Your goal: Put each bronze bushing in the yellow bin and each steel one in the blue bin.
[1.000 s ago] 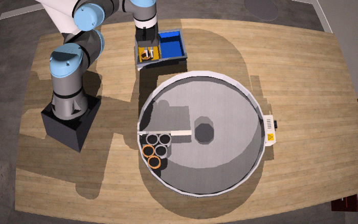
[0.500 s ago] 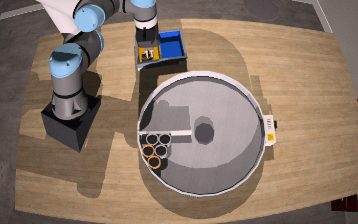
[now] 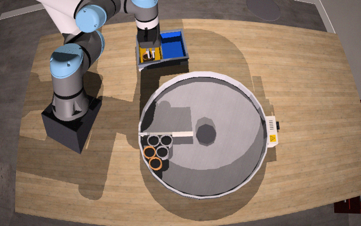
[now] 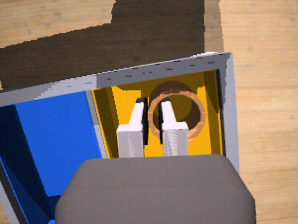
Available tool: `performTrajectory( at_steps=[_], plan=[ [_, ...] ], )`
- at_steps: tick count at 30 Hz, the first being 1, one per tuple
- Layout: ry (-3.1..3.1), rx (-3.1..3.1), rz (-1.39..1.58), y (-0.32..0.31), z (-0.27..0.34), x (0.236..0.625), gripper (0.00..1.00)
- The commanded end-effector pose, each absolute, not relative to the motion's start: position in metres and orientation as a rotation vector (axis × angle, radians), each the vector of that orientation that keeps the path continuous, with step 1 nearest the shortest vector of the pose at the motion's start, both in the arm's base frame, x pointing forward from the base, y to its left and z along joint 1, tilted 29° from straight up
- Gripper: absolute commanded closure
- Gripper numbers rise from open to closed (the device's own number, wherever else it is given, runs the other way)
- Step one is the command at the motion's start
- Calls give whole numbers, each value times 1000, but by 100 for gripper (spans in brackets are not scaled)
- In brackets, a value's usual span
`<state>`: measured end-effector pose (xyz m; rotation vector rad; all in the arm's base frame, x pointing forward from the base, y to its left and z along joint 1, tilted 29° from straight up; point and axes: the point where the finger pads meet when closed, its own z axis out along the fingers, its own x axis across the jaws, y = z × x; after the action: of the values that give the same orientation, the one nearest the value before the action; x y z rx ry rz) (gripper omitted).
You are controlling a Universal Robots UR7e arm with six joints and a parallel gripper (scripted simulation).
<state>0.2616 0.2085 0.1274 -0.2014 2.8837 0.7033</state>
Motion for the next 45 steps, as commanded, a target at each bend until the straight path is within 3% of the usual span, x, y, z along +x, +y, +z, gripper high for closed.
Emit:
performTrajectory(
  at_steps=[1,9,10,45],
  plan=[
    [2887,-202,704,209,126,261,100],
    [2887,-202,704,209,126,261,100],
    [2883,-202,703,209,128,262,53],
    [2883,-202,703,209,128,262,53]
  ],
)
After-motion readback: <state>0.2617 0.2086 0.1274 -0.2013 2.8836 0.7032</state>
